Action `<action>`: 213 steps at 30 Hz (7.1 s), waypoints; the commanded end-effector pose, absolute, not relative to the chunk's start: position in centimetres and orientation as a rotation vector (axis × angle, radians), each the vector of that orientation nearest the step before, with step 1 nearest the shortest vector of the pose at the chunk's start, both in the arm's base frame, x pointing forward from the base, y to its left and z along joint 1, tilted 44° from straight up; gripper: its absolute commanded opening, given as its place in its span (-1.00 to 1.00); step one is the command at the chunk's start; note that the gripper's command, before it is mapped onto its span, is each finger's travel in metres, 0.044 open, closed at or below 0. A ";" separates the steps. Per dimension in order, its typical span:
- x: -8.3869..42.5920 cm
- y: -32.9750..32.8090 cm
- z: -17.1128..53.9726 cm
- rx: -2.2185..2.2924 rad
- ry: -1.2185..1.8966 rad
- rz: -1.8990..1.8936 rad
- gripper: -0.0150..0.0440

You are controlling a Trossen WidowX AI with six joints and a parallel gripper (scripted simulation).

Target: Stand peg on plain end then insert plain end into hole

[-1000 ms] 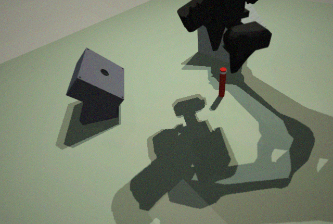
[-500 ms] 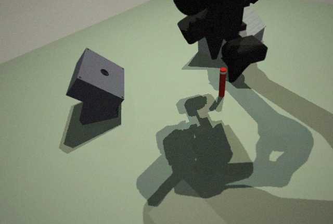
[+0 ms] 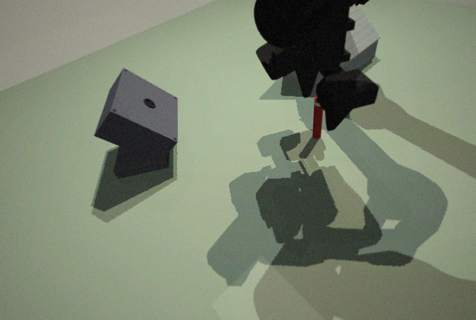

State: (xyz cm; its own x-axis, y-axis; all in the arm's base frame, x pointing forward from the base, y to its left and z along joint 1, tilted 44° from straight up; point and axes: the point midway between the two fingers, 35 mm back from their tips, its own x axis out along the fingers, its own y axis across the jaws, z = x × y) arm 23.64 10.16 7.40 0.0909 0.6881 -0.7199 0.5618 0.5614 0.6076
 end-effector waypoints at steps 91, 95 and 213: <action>25.2 2.0 8.6 0.981 1.387 0.044 -0.49; 25.6 1.5 8.3 0.965 1.358 0.031 -0.49; 33.3 -8.0 2.0 0.721 0.843 -0.245 -0.49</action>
